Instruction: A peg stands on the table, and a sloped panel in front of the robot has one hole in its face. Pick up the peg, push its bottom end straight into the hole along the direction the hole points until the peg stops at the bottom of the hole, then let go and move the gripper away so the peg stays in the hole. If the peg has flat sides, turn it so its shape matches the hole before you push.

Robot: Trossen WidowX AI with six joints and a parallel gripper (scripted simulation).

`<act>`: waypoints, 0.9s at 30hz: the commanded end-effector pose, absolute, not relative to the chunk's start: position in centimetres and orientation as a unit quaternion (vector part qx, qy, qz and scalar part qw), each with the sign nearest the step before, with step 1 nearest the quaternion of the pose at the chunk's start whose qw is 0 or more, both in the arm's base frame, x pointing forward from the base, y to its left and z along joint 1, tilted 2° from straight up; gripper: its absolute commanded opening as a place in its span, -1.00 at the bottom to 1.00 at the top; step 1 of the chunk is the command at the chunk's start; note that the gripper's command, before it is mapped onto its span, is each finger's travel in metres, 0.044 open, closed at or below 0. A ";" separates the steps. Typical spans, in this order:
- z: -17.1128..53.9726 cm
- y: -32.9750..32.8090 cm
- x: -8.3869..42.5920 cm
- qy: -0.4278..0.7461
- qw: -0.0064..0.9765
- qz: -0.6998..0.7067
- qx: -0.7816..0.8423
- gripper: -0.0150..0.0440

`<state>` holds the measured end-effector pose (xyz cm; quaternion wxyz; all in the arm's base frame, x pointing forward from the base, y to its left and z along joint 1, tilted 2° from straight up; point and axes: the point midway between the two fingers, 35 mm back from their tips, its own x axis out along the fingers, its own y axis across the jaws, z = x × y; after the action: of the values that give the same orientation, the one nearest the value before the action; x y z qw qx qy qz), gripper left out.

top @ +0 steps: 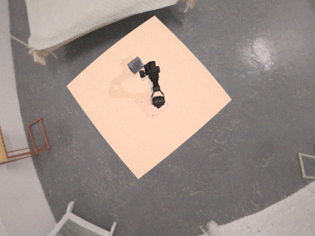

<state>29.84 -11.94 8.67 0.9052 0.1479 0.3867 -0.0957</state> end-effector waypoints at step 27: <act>8.9 -10.7 29.4 0.321 0.940 -0.058 0.101 -0.49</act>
<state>29.53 -10.85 8.96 0.9366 0.1073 0.3273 -0.0640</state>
